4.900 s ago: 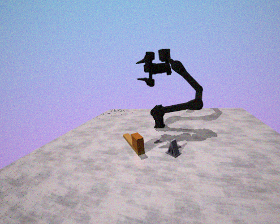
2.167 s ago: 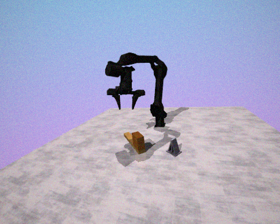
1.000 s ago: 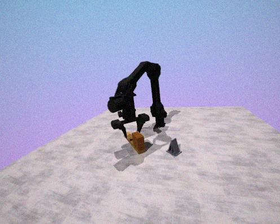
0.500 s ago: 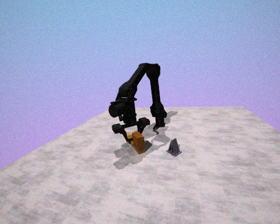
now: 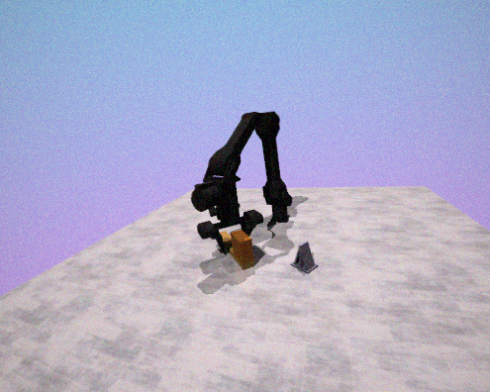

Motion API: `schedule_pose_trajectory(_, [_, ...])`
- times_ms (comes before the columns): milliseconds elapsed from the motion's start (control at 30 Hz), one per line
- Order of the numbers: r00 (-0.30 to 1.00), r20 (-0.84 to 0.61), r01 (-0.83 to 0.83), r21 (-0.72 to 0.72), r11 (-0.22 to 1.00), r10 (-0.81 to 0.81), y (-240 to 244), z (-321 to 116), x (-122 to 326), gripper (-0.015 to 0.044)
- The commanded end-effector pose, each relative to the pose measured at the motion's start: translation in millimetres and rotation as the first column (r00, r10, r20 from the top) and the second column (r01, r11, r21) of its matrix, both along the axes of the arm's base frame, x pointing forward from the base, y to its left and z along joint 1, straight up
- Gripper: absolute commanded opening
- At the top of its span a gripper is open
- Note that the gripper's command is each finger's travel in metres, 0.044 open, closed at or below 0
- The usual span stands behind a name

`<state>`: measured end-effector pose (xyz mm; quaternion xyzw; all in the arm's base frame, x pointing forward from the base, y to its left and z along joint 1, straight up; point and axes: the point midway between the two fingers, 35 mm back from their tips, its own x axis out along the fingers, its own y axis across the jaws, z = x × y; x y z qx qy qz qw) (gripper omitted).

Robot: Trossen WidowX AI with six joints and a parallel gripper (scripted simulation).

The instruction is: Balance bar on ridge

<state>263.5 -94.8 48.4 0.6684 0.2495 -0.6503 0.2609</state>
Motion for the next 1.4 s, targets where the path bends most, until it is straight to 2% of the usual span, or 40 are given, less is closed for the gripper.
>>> schedule_pose_trajectory(0, [1.000,-0.004,0.003,-0.003,1.000,-0.003,-0.2,-1.2,-1.1,0.0315])
schedule_pose_trajectory(167, [1.000,-0.004,0.003,-0.003,1.000,-0.003,-0.2,-1.2,-1.1,0.0315])
schedule_pose_trajectory(367, [1.000,-0.002,0.000,0.001,1.000,0.000,0.2,-0.5,-0.5,0.0157])
schedule_pose_trajectory(600, [1.000,-0.002,0.000,0.001,1.000,0.000,0.2,-0.5,-0.5,0.0111])
schedule_pose_trajectory(733, [1.000,-0.002,0.000,0.000,1.000,0.000,-0.3,5.6,0.6,0.0006])
schedule_pose_trajectory(1367, [1.000,-0.002,0.001,-0.001,1.000,-0.001,-1.8,53.8,4.2,0.0000])
